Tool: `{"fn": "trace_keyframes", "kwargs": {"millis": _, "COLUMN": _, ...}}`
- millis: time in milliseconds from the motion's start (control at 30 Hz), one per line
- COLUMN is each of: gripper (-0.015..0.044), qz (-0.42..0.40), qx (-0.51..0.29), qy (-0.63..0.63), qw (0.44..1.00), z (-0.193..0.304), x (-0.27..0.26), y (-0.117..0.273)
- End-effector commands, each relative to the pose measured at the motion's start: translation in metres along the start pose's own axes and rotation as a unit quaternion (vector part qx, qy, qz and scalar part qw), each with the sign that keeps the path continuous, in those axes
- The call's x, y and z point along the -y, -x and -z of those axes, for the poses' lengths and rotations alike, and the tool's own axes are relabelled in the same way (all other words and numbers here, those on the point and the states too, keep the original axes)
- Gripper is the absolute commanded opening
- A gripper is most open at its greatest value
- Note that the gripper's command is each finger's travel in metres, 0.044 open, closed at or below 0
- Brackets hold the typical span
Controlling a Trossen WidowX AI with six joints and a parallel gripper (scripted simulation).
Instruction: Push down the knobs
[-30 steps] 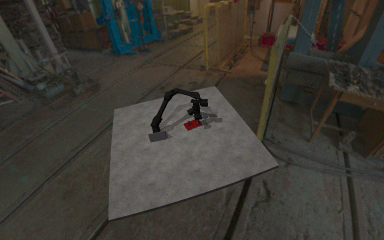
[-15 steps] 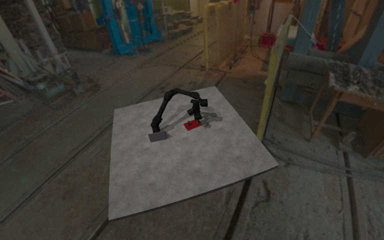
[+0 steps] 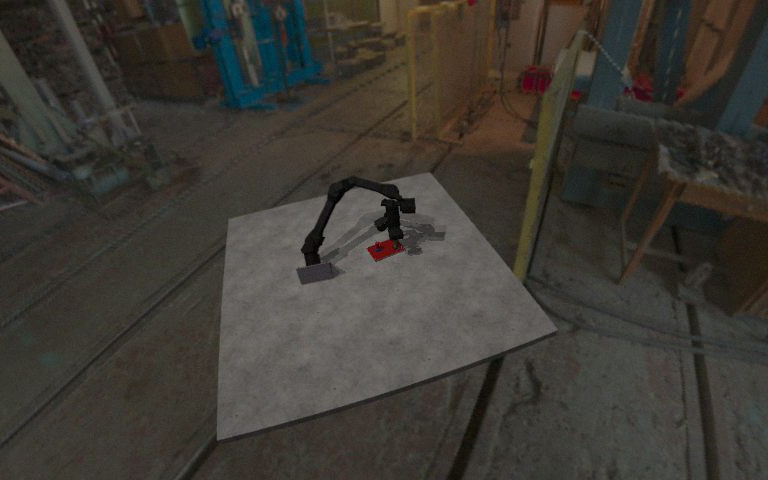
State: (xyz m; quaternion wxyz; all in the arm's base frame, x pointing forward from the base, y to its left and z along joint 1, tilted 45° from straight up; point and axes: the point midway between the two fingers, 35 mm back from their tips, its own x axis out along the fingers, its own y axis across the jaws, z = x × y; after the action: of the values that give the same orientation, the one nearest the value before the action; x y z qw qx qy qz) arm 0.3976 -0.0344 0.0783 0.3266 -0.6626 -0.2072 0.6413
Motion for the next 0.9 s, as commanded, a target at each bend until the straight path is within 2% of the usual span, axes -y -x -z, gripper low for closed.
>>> {"fn": "trace_keyframes", "kwargs": {"millis": 0, "gripper": 0.0000, "qz": 0.002, "qx": 0.005, "qy": 0.006, "qw": 1.000, "z": 0.0012, "x": 0.0038, "y": -0.0112}}
{"fn": "trace_keyframes", "kwargs": {"millis": 867, "gripper": 0.0000, "qz": 0.002, "qx": 0.005, "qy": 0.006, "qw": 1.000, "z": 0.0012, "x": 0.0039, "y": -0.0147}}
